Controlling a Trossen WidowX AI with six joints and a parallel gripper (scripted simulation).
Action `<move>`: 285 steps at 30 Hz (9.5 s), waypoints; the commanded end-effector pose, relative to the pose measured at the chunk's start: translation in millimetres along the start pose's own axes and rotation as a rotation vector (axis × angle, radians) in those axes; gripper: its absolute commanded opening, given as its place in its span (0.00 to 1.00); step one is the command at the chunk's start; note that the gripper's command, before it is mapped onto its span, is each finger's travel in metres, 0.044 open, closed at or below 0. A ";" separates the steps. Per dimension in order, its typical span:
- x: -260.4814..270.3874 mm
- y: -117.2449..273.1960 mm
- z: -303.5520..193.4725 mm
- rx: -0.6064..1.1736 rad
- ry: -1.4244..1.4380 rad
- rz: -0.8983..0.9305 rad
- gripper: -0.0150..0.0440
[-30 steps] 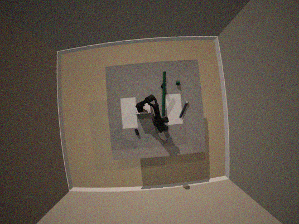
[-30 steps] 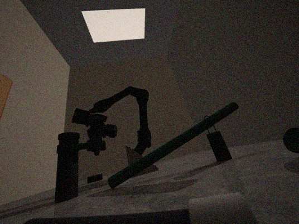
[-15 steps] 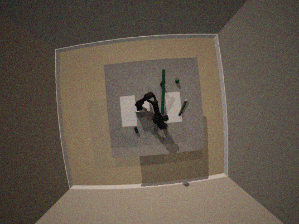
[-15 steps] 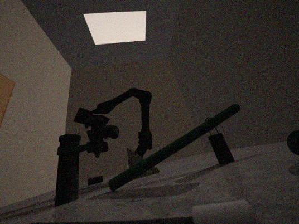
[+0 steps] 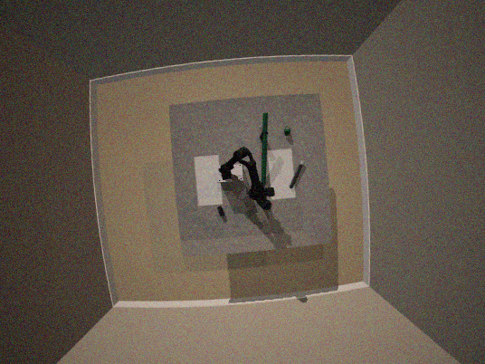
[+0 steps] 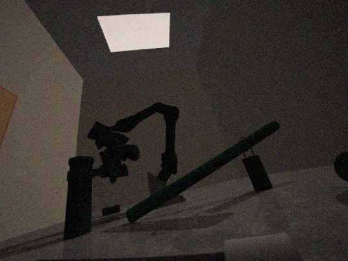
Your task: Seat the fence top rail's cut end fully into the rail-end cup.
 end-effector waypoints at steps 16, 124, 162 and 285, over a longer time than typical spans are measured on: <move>-10.3 -6.2 4.7 0.068 -0.116 -0.016 0.25; -24.2 -8.9 177.7 0.159 -0.151 0.498 1.00; 10.9 -74.7 169.0 0.159 -0.152 0.497 1.00; -20.9 -17.1 162.0 0.466 -0.074 0.466 0.25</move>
Point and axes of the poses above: the point midway between the two fingers, 35 mm back from their tips, its own y axis back along the fingers, its own x axis across the jaws, z = x × y, the point moved 4 cm from there along y, back along the fingers, and after that the axes turned 14 degrees about -y, right-handed, at the moved point
